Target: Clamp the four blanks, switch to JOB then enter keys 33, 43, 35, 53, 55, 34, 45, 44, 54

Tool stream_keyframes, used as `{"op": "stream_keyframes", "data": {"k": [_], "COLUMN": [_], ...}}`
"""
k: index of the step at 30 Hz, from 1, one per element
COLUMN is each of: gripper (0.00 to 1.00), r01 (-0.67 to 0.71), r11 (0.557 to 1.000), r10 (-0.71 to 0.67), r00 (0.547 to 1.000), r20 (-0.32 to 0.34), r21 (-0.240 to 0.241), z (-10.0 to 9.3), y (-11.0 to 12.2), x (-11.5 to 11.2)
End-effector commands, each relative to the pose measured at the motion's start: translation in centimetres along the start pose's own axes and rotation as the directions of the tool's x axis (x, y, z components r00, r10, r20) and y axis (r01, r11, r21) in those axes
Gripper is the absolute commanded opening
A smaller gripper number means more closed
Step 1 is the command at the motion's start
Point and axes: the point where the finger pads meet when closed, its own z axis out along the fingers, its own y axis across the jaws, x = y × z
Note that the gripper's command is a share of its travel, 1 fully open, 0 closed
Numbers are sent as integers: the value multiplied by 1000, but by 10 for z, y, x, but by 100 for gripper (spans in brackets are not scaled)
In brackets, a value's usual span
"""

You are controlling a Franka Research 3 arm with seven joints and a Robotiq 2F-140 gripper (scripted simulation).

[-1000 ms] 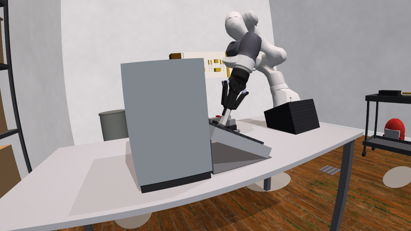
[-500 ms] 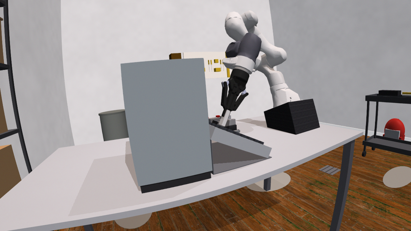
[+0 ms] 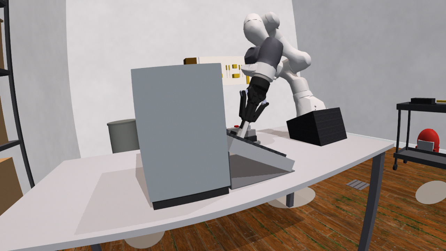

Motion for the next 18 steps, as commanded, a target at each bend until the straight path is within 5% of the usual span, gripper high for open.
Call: {"op": "stream_keyframes", "data": {"k": [1, 18], "gripper": [0, 0], "r01": [-4, -4], "r11": [1000, 1000], "r10": [4, 4], "r00": [1000, 1000], "r20": [3, 3], "r21": [1, 1], "z": [2, 4], "y": [-1, -1], "x": [0, 0]}}
